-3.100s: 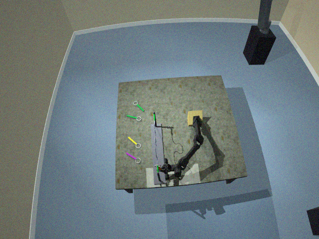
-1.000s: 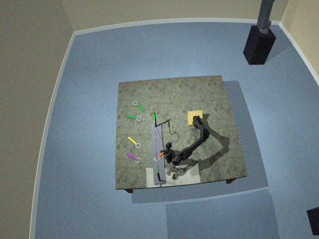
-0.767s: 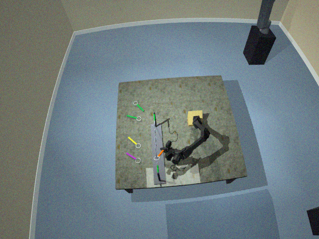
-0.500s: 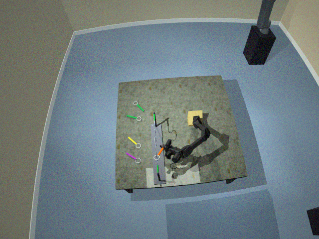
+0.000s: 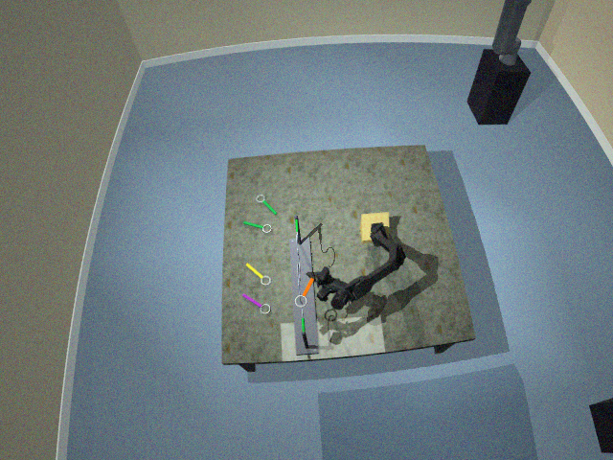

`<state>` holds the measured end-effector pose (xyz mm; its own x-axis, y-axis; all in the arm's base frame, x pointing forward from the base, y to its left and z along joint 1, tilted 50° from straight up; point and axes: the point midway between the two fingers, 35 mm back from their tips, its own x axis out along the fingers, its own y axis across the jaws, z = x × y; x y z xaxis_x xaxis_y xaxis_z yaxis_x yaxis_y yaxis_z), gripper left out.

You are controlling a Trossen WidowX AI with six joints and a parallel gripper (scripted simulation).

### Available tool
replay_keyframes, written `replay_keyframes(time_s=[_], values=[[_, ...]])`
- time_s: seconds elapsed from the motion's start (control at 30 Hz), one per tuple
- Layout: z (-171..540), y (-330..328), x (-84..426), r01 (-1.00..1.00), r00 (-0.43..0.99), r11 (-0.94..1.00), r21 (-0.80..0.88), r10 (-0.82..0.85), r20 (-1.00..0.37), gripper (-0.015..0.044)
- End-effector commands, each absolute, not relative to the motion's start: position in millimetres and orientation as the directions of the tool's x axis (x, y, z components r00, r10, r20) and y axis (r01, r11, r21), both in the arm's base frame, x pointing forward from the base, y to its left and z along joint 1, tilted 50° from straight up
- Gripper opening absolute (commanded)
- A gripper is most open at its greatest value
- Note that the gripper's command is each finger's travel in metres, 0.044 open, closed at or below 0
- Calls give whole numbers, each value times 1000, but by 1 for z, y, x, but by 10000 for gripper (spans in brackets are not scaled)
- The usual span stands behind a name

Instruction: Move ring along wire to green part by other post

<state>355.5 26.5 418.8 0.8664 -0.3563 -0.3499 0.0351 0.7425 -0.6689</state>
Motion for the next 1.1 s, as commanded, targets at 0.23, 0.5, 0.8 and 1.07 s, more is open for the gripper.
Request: replay_keyframes(time_s=[0.23,0.5,0.8,1.07], values=[[449,2,353,38,862,563,-825,-436,-259,-150],[467,-13,361,29,896,434,-901,-410,-169,-150],[487,-21,361,25,898,335,-942,-422,-126,-150],[496,-23,361,23,897,322,-946,-424,-123,-150]])
